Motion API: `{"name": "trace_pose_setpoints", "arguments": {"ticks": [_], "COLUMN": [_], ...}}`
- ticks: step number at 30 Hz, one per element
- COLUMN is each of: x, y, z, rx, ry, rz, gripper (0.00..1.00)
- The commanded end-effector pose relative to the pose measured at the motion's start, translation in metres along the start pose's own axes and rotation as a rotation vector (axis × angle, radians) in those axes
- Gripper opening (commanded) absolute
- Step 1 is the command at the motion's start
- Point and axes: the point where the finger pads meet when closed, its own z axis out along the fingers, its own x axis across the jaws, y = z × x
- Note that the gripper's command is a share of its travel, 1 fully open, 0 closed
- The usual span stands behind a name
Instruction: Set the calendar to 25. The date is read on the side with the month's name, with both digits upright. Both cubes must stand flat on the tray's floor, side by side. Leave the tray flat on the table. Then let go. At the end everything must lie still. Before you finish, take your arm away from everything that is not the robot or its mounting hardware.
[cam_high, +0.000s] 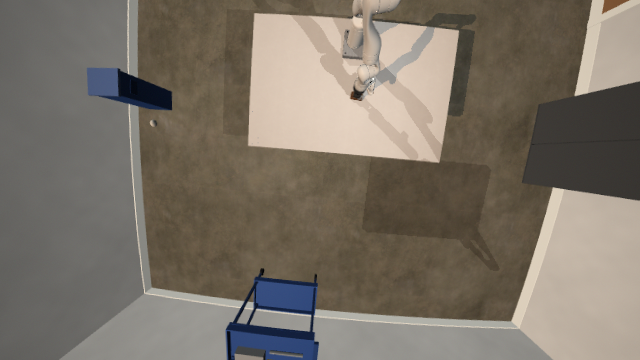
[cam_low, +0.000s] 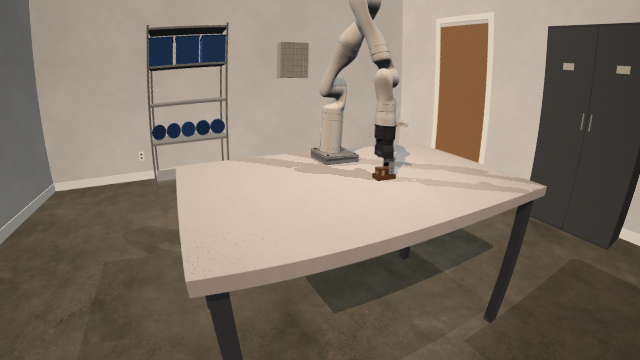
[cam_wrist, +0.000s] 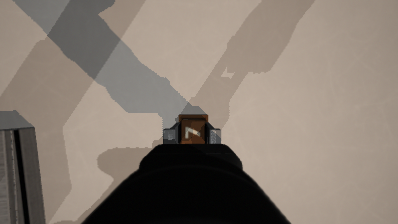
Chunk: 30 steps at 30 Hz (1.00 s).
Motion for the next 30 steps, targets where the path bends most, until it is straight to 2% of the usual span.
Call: {"name": "trace_pose_setpoints", "arguments": {"ticks": [1, 13, 21, 30], "x": [0.0, 0.0, 0.0, 0.0], "y": [0.0, 0.0, 0.0, 0.0], "z": [0.0, -0.001, -0.01, -0.048], "rx": [0.0, 0.0, 0.0, 0.0], "ry": [0.001, 0.001, 0.001, 0.001], "rz": [0.0, 0.0, 0.0, 0.0], "gripper": [0.6, 0.6, 0.6, 0.6]}}
